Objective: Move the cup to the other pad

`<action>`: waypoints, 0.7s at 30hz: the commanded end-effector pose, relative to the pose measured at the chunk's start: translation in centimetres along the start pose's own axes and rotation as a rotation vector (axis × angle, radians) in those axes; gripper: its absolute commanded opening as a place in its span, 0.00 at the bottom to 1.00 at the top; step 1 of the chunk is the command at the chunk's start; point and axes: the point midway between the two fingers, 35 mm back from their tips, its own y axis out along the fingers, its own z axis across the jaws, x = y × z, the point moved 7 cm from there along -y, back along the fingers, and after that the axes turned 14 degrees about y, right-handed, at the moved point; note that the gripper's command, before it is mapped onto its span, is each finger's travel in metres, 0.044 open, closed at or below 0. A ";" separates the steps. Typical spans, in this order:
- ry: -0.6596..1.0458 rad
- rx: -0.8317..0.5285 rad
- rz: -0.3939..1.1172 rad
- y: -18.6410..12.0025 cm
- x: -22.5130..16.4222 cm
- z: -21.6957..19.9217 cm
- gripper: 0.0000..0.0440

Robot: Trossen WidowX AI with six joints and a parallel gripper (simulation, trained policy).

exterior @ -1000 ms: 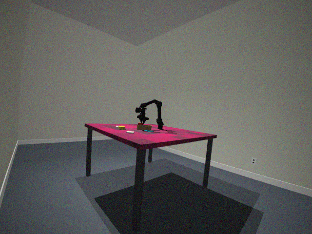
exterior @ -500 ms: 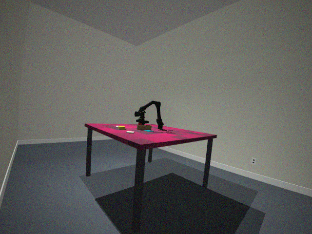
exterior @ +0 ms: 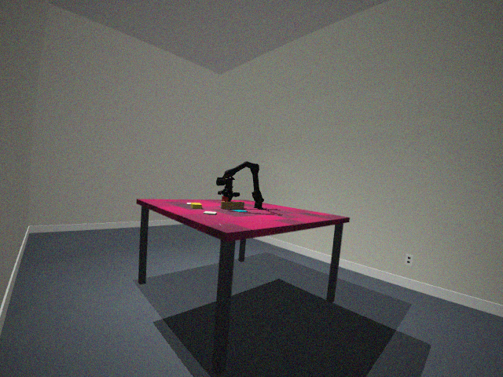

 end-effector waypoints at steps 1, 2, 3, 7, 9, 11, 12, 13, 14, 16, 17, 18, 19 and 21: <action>-0.023 0.001 -0.015 -0.9 0.3 0.2 0.00; -0.029 0.001 -0.019 -1.2 0.4 0.3 0.00; -0.034 0.001 -0.023 -1.4 0.5 0.4 0.00; -0.056 -0.001 -0.040 -2.5 0.9 0.8 0.00; -0.066 -0.002 -0.050 -3.1 1.1 1.1 0.00; -0.077 -0.003 -0.061 -3.6 1.4 1.4 0.00; -0.082 -0.003 -0.066 -3.8 1.5 1.6 0.00; -0.088 -0.004 -0.071 -4.1 1.6 1.7 0.00; -0.094 -0.004 -0.076 -4.3 1.8 1.9 0.00; -0.105 -0.006 -0.086 -4.8 2.0 2.3 0.00; -0.111 -0.006 -0.091 -5.0 2.2 2.5 0.00; -0.117 -0.007 -0.096 -5.2 2.3 2.7 0.00; -0.123 -0.008 -0.101 -5.4 2.5 3.0 0.00; -0.135 -0.009 -0.111 -5.8 2.7 3.5 0.00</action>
